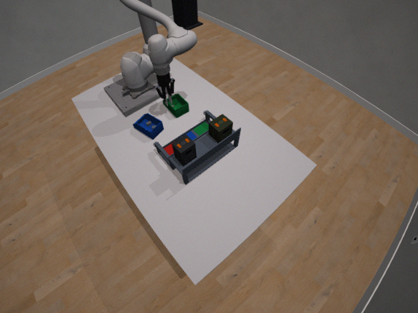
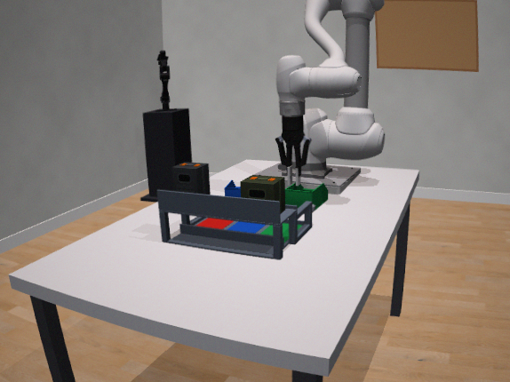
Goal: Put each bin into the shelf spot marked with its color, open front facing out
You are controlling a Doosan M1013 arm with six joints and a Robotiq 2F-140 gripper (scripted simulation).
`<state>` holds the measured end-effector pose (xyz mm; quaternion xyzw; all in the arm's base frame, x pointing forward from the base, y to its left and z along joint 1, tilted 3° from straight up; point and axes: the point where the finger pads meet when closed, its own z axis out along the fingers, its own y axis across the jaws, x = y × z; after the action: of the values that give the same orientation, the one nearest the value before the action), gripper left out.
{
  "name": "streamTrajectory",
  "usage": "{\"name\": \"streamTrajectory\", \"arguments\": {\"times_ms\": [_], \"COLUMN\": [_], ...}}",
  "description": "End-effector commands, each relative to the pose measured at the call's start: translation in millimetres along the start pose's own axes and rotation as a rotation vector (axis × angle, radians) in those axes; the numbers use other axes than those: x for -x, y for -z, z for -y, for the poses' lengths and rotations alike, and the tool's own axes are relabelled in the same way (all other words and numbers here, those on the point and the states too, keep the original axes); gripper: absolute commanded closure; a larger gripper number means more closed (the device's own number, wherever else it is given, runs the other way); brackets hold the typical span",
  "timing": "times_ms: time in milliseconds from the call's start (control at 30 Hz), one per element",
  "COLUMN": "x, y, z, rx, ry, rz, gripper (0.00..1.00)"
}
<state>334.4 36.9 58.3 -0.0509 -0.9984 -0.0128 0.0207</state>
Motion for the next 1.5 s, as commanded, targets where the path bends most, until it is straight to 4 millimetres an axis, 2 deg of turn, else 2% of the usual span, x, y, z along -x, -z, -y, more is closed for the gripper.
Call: {"name": "streamTrajectory", "arguments": {"times_ms": [0, 733, 1467], "x": [0, 0, 0], "y": [-4, -26, -29], "z": [0, 0, 0], "rx": [0.000, 0.000, 0.000], "ry": [0.000, 0.000, 0.000], "rz": [0.000, 0.000, 0.000], "gripper": [0.76, 0.76, 0.76]}}
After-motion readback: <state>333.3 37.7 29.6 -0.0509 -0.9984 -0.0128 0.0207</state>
